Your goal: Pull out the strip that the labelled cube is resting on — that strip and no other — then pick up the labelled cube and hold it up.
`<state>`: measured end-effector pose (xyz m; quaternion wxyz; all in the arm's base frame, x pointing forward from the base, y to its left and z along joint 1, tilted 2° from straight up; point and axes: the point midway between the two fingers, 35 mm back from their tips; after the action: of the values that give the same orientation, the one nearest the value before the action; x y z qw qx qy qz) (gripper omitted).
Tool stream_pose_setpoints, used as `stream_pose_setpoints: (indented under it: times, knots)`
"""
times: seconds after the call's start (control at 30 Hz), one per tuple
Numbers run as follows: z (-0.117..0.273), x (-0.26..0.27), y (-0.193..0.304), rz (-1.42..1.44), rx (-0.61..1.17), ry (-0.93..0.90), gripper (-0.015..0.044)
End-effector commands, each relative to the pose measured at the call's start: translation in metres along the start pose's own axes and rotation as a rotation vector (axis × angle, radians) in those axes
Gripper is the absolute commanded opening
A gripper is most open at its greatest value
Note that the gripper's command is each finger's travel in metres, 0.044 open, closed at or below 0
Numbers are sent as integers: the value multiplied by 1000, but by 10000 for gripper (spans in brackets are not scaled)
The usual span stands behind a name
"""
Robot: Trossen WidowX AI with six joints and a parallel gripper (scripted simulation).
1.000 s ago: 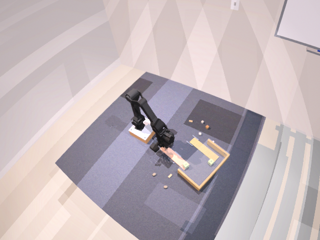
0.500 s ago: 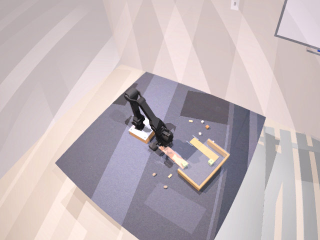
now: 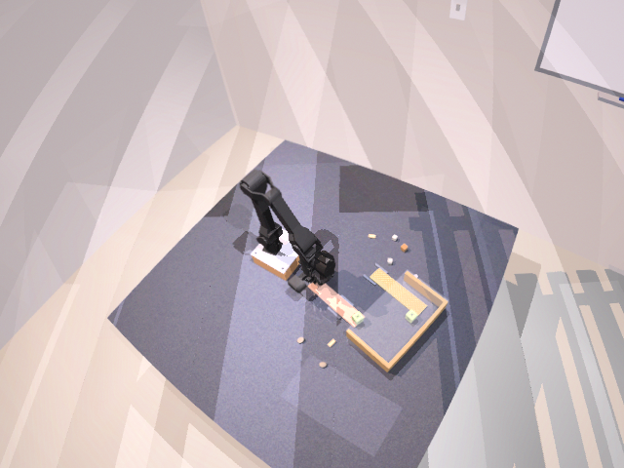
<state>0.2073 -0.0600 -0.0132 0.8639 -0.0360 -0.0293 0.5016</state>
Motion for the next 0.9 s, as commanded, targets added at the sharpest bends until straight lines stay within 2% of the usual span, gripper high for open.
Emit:
stream_pose_setpoints:
  times: [0.0, 0.87]
  knots:
    - [-6, -3, 18, -4, 45, 10, 0]
    - [-6, -6, 34, -4, 46, 10, 0]
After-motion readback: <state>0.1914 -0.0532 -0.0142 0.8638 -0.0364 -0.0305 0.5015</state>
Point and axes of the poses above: the point midway between the two fingers, 35 mm back from their tips, its own z axis back along the fingers, its own x axis across the jaws, y = z × x, and after that the axes turned 9 degrees about -z, right-handed
